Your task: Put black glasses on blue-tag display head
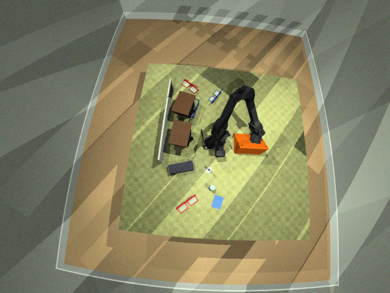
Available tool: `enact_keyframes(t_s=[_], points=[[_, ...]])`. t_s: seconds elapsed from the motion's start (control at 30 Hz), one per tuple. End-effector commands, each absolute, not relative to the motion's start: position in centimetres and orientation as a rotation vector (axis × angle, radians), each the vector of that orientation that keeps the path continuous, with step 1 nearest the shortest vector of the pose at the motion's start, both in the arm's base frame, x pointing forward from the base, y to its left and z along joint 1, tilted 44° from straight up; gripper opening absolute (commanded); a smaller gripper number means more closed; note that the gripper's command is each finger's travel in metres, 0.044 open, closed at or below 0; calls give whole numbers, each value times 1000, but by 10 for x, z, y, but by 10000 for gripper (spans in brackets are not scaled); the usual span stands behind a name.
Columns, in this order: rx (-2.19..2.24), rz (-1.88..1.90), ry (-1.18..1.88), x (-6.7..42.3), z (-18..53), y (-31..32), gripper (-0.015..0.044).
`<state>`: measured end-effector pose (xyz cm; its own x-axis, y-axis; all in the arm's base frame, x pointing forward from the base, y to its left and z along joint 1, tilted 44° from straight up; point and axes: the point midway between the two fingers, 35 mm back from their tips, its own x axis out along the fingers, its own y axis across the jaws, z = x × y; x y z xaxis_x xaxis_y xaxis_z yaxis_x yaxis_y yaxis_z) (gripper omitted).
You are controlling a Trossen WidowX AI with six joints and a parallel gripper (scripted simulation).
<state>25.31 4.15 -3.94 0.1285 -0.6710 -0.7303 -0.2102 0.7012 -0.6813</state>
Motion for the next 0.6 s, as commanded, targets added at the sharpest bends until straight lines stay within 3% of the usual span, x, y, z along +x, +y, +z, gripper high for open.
enact_keyframes(t_s=[0.0,0.57], points=[[-783,-390,1438,253,-36,41,107],[-785,-387,1440,250,-15,59,107]])
